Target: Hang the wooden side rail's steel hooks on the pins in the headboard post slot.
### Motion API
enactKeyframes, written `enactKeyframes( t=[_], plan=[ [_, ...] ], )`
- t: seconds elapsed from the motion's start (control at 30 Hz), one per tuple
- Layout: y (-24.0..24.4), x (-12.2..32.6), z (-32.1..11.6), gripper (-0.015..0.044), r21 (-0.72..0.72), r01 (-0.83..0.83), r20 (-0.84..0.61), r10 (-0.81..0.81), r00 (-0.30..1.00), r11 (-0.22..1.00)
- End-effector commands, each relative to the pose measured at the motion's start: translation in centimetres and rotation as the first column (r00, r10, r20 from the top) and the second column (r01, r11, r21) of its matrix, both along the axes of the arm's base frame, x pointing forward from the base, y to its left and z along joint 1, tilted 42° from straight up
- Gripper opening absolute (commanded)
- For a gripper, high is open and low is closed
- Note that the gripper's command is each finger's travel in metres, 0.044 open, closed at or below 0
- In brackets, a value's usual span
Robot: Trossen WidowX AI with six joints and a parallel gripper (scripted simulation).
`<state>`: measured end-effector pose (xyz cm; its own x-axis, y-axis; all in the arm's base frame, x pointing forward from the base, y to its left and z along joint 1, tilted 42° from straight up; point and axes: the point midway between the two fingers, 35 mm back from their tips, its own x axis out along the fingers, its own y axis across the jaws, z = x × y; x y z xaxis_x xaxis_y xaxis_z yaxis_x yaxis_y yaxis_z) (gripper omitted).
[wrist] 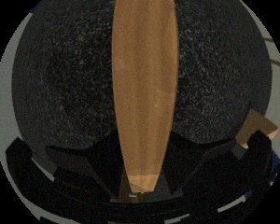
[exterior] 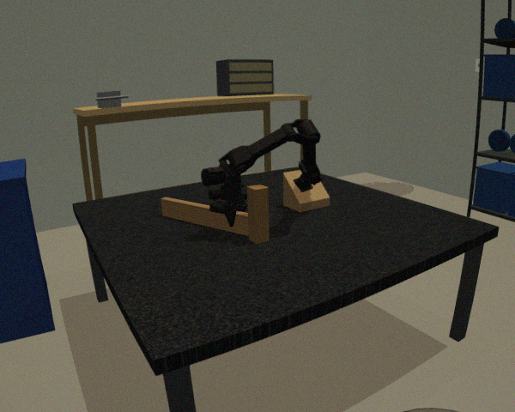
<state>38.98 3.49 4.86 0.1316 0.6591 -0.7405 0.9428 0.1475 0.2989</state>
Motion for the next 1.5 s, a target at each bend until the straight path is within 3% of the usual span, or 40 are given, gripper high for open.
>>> enactKeyframes(
  t=[0.0, 1.47],
  plan=[
    [-0.1, 0.0, -0.1, 0.0, 0.008, 0.039, -0.037, -0.039, 0.999, 0.999],
    [0.0, -2.4, -0.4, 0.0, 0.014, 0.287, -0.255, -0.274, 0.927, 0.958]
  ],
)
